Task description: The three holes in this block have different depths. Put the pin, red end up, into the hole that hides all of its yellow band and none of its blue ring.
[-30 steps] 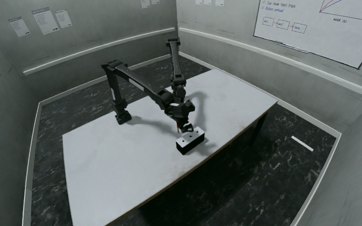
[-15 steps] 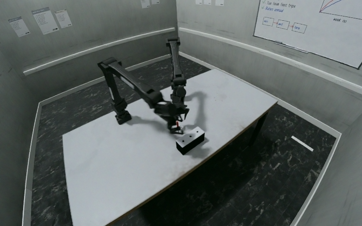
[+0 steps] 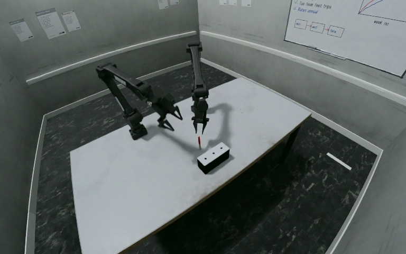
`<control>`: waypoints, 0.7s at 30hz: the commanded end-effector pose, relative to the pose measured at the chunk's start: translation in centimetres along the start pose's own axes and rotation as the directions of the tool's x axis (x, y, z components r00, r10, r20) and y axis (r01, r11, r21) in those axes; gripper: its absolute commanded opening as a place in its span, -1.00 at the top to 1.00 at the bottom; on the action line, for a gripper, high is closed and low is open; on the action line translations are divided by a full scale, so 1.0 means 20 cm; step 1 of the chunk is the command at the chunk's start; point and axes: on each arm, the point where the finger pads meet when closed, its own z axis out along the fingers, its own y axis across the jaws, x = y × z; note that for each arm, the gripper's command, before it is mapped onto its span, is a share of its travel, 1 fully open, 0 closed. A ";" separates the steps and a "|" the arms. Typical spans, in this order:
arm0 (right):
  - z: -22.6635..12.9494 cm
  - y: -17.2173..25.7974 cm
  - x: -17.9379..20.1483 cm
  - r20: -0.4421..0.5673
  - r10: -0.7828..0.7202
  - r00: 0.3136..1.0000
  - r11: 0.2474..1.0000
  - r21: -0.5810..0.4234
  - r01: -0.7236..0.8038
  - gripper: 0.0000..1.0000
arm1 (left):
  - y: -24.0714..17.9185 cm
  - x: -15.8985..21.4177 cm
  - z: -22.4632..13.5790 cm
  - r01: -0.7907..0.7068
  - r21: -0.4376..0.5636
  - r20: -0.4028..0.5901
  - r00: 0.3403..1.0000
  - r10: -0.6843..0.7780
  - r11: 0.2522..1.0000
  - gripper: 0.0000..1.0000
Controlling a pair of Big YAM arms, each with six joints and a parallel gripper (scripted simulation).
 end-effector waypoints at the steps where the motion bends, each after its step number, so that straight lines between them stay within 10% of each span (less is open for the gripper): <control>1: -0.15 0.16 -0.03 0.113 0.037 0.993 0.999 -0.004 -0.037 -1.00 | -0.01 -0.22 -0.04 0.226 -0.020 -0.039 0.973 -0.227 0.974 0.30; 14: -0.44 0.42 0.11 0.297 0.037 0.954 0.998 -0.051 -0.023 -1.00 | 0.01 -0.22 -0.01 0.546 -0.305 -0.257 0.742 -0.619 0.781 0.30; 21: -0.45 0.45 0.15 0.309 0.019 0.951 0.999 -0.052 -0.003 -1.00 | -0.03 -0.18 0.04 0.514 -0.348 -0.317 0.722 -0.614 0.784 0.30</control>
